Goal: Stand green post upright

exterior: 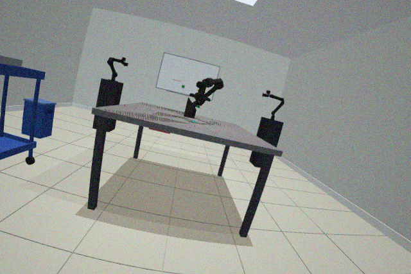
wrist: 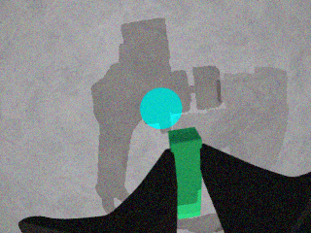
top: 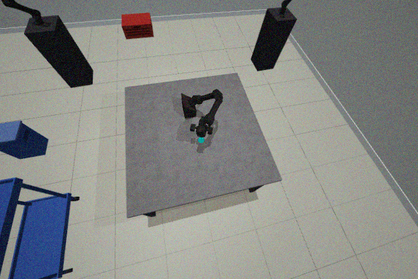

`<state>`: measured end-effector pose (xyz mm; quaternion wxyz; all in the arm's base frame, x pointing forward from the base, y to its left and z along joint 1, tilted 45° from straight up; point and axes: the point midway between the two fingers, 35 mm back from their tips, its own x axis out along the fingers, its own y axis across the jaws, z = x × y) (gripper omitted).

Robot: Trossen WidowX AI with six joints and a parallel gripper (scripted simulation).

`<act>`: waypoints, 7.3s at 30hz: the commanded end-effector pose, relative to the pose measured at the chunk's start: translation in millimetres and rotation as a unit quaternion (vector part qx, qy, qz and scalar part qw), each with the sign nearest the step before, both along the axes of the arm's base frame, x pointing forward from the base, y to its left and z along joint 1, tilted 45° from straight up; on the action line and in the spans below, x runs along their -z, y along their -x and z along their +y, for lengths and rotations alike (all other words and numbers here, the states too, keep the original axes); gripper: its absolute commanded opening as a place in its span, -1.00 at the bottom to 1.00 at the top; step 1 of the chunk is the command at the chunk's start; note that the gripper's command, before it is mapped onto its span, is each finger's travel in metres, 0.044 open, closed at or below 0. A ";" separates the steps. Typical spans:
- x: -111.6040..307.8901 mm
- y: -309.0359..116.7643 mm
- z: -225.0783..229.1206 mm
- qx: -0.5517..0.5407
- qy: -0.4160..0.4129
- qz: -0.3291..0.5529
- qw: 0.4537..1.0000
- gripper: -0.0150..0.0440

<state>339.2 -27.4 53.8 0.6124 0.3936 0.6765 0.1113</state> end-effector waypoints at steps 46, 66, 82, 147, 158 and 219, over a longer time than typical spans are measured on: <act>46.3 -1.5 9.9 0.010 0.140 -0.044 0.989 -0.42; 58.4 -4.9 11.8 0.028 0.191 -0.074 0.978 -0.42; 65.0 -7.7 13.1 0.049 0.227 -0.100 0.968 -0.42; 63.5 -12.9 19.3 0.173 0.319 -0.231 0.903 -0.42; 59.0 -11.6 20.4 0.199 0.325 -0.255 0.889 -0.42; 17.9 13.0 23.6 0.361 0.297 -0.382 0.797 -0.42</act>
